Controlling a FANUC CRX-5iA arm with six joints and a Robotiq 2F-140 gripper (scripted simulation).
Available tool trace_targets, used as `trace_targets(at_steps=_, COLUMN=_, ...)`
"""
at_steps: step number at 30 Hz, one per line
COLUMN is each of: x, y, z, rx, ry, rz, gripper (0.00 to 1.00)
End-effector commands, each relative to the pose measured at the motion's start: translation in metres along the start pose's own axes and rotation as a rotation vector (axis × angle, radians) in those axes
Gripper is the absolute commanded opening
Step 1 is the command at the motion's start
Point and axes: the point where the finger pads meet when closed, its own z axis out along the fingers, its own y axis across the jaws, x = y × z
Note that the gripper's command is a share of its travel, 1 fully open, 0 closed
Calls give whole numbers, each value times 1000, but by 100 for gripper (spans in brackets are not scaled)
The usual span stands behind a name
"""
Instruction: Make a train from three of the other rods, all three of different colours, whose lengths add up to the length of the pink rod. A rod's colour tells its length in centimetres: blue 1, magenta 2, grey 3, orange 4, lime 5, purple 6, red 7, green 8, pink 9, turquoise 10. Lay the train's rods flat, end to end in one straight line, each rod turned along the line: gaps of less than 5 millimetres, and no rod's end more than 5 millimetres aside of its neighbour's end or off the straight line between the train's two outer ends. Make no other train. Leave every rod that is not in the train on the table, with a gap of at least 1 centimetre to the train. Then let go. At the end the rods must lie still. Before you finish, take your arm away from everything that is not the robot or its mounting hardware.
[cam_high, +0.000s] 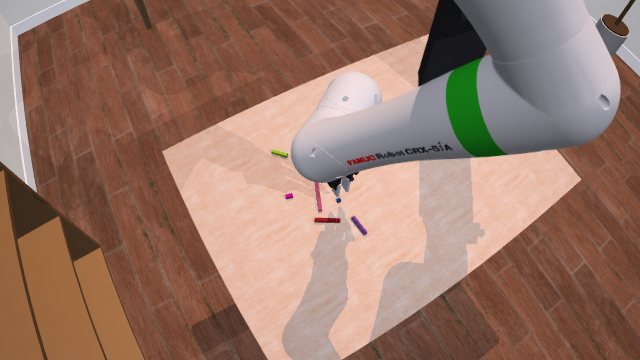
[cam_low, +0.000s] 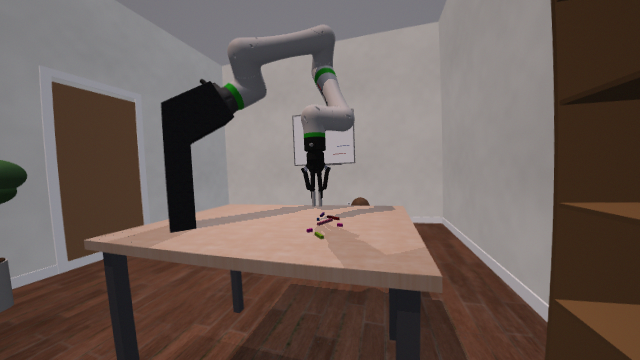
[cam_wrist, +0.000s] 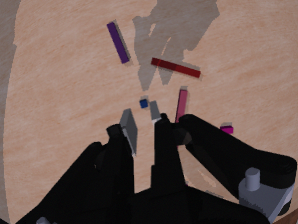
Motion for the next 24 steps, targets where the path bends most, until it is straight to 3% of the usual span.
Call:
trace_targets(at_steps=1, x=0, y=0, z=5, rx=0, ry=0, rz=1, gripper=15)
trace_targets(at_steps=24, x=1, y=1, z=33, rx=0, ry=0, rz=1, gripper=15)
